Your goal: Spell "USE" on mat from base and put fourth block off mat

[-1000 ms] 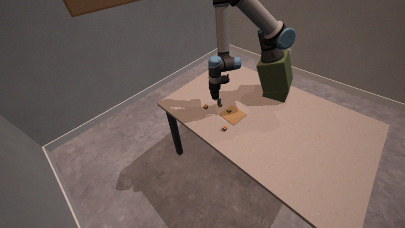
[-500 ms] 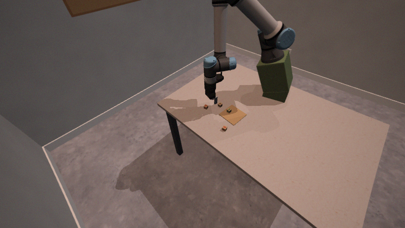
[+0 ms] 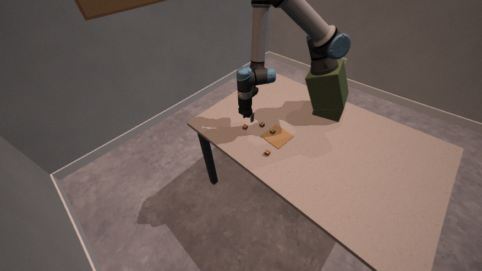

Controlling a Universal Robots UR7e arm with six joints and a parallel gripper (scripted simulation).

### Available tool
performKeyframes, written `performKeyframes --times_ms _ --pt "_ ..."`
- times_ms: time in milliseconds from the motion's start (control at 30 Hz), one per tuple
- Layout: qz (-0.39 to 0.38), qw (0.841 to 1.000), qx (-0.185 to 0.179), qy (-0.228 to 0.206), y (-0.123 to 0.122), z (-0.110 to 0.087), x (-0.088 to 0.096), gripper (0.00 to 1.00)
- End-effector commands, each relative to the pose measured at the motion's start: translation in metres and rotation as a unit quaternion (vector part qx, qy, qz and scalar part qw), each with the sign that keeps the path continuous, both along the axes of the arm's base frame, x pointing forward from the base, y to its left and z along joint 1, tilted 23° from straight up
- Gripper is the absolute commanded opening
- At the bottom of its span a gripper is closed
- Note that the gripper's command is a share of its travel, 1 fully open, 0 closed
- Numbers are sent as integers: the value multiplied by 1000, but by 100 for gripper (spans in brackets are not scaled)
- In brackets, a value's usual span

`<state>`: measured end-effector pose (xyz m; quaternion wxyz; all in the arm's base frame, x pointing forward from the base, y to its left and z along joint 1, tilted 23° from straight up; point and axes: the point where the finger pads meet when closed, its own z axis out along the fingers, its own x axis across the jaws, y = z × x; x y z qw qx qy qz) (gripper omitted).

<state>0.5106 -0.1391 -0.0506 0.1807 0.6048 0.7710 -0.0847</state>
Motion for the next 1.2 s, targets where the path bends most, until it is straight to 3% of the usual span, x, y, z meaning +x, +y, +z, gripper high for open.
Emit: performKeyframes --times_ms 0,400,1167 --pt "55 998 -11 20 -9 6 8 100" --pt "91 995 -18 34 -14 10 14 100" --pt "93 995 -18 34 -15 10 14 100"
